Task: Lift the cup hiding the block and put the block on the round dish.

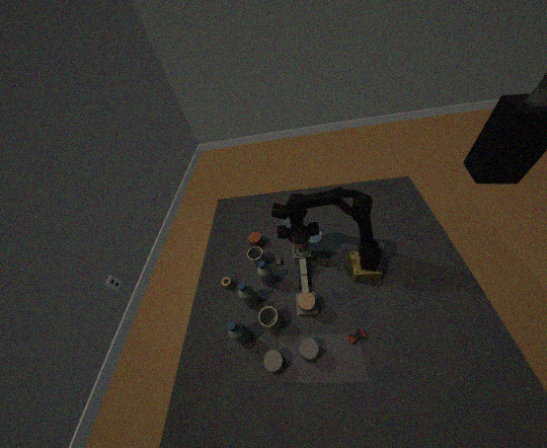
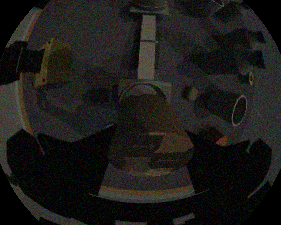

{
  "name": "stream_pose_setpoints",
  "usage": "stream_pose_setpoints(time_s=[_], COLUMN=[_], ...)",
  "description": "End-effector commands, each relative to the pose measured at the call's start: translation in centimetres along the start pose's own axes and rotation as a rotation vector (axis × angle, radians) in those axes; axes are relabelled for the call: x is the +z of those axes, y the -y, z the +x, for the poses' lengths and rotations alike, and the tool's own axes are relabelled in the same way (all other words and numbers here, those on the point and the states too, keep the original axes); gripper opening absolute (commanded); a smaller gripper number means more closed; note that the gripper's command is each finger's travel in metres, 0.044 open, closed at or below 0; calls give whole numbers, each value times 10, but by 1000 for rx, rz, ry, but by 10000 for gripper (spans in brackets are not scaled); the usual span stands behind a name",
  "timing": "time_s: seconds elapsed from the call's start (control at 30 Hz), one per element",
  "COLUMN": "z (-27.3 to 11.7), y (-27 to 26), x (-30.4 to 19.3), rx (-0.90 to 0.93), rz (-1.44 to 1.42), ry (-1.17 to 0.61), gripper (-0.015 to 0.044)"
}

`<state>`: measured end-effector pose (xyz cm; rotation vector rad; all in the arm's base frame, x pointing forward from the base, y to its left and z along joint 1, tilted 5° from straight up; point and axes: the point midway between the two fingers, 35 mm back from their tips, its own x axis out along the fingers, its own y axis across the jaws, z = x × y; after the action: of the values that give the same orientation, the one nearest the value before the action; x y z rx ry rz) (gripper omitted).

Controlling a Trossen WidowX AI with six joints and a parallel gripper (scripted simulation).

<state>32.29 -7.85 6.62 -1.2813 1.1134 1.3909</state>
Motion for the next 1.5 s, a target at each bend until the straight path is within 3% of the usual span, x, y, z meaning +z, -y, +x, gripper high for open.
stream_pose_setpoints(time_s=[0.0,1.17,1.47], z=[-8,-52,-46], y=[1,-6,-6], x=[-1,2,3], rx=[-5,-4,1], rz=[-6,-6,0], ry=[-6,-6,1], gripper=[0,0,0])
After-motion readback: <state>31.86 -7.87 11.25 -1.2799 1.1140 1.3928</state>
